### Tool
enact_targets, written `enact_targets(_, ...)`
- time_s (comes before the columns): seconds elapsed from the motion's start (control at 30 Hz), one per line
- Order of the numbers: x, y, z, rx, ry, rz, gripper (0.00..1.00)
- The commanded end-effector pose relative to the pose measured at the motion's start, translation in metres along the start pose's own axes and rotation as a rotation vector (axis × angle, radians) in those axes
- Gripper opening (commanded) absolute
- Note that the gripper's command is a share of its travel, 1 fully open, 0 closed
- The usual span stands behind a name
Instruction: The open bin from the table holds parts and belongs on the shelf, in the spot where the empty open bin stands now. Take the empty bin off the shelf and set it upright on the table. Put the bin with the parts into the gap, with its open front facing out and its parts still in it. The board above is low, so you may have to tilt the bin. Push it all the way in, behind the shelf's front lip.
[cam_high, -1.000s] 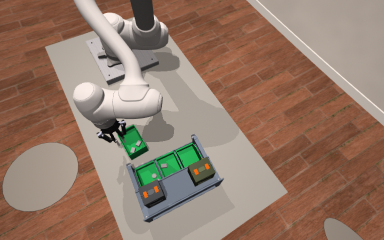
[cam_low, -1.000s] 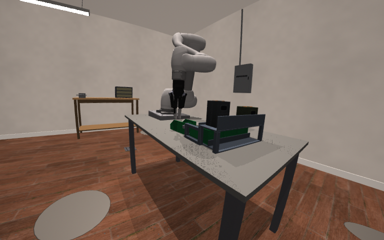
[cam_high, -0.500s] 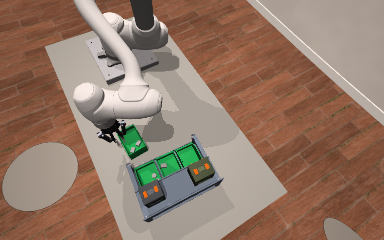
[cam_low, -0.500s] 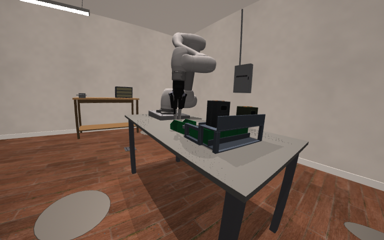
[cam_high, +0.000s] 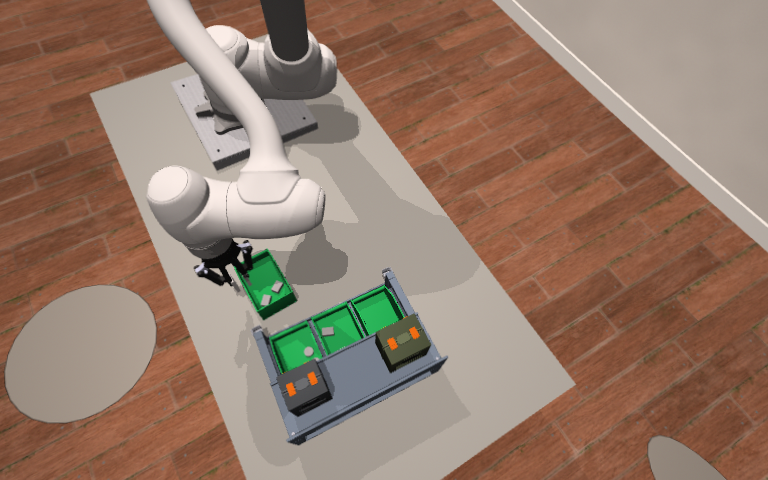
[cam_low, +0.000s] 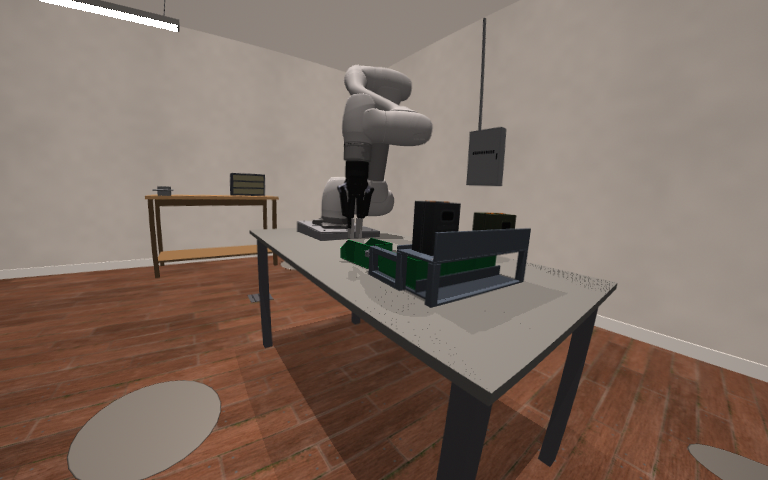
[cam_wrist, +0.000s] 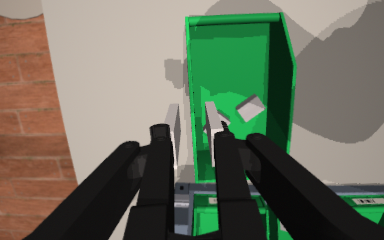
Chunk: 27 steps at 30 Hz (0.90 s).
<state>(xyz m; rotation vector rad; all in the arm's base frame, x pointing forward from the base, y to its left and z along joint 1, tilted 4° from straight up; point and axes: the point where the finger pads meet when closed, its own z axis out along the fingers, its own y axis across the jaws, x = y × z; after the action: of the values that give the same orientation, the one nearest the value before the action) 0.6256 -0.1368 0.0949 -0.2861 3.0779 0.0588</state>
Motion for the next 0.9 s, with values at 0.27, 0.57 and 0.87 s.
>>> enact_targets(0.27, 0.0, 0.0, 0.007, 0.0, 0.0, 0.0, 0.24)
enact_targets(0.57, 0.0, 0.0, 0.017, 0.0, 0.0, 0.0, 0.24)
enact_targets(0.87, 0.0, 0.0, 0.031, 0.0, 0.0, 0.0, 0.24)
